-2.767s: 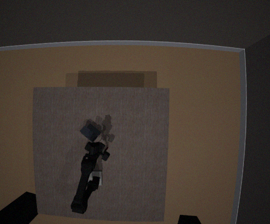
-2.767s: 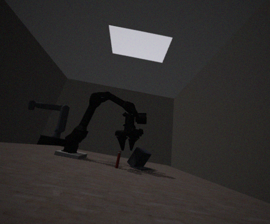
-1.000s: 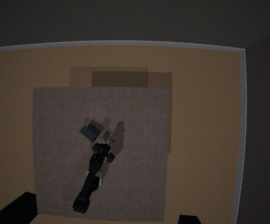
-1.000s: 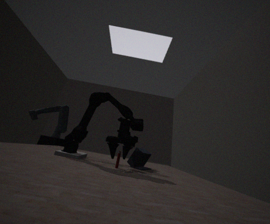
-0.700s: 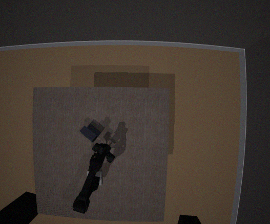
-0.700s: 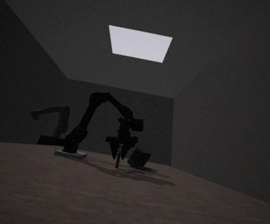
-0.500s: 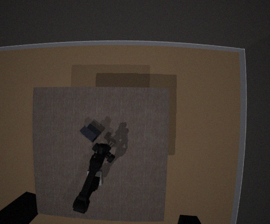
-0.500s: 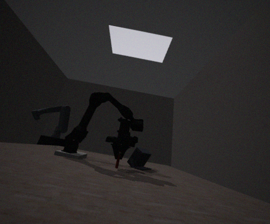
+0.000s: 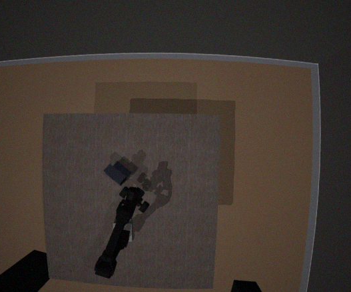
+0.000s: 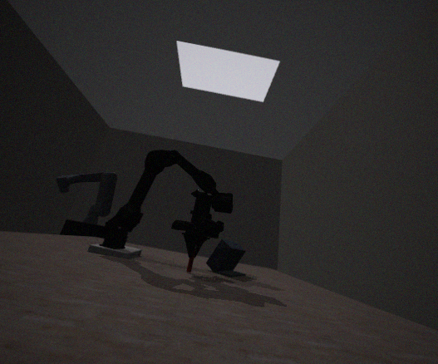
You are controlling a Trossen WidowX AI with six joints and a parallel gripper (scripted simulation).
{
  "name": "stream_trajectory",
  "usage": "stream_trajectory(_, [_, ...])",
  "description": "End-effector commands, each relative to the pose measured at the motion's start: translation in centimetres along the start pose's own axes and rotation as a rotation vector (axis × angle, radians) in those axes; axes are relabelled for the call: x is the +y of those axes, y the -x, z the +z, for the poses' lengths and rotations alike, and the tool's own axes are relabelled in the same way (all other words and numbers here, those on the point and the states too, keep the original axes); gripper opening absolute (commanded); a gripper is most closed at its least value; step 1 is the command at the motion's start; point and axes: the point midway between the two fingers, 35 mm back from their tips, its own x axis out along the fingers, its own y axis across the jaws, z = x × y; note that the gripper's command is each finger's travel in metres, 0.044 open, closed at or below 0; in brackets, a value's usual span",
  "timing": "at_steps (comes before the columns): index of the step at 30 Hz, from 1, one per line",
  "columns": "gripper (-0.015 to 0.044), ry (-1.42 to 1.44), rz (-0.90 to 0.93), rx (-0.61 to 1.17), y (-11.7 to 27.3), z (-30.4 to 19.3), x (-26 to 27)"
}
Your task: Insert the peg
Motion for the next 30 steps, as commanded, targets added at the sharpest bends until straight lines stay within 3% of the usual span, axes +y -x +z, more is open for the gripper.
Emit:
stream_trajectory(1, [0.0, -0.001, 0.003, -0.01, 1.3, 0.3, 0.1])
stream_trajectory(18, [0.0, 0.002, -0.001, -0.005, 7.4, 0.3, 0.2])
stream_trajectory(30, [0.0, 0.068, -0.029, -0.017, 7.4, 0.0, 0.9])
